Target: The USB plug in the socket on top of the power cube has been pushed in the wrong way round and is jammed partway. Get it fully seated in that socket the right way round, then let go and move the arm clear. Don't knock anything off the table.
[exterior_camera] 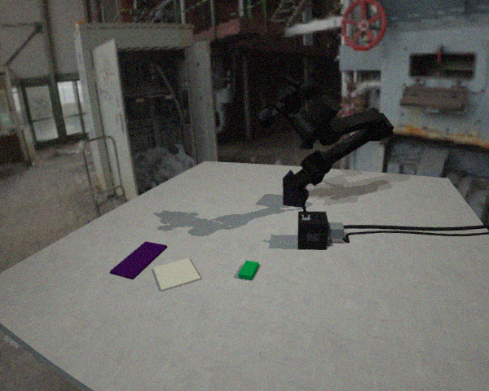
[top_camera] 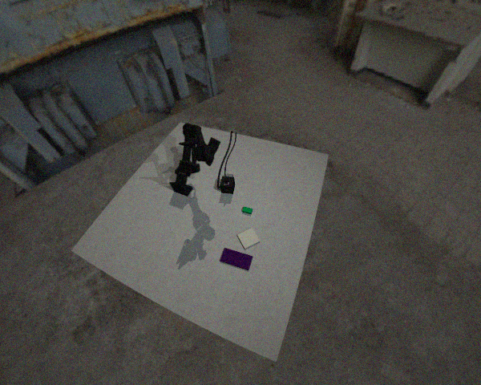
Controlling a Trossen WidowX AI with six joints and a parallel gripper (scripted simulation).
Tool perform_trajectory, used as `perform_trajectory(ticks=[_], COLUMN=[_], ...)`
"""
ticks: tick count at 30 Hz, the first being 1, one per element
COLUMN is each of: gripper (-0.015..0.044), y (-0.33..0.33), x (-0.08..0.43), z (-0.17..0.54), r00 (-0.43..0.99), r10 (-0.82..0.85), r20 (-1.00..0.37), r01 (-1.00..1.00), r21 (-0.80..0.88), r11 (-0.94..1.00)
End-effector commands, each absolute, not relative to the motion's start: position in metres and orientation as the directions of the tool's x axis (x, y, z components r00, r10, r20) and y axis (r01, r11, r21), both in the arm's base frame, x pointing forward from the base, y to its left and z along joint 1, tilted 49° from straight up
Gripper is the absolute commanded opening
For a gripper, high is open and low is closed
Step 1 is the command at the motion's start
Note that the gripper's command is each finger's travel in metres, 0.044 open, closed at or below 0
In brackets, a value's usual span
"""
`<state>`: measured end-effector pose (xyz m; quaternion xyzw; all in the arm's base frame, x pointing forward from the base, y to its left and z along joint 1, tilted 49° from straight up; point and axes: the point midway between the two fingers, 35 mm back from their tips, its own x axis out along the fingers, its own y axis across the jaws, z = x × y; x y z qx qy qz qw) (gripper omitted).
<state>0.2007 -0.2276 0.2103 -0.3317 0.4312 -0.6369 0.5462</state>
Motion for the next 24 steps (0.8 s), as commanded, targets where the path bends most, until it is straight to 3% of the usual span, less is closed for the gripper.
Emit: perform_trajectory(ticks=[1,5,9,16,24], gripper=[0.0426,0.0440,0.0440,0.0440,0.0440], y=[-0.228,-0.227,-0.203,-0.155,-0.088], x=[0.204,0.264,0.305,0.319,0.310], z=[0.209,0.177,0.133,0.092,0.075], r00=[-0.168,0.107,0.271,0.283,0.149], r10=[-0.984,-0.958,-0.783,-0.465,-0.030], r20=[-0.056,-0.265,-0.559,-0.839,-0.988], r01=[0.390,-0.071,-0.544,-0.871,-0.989], r21=[-0.921,-0.963,-0.761,-0.428,-0.149], r11=[-0.014,0.259,0.355,0.242,-0.022])
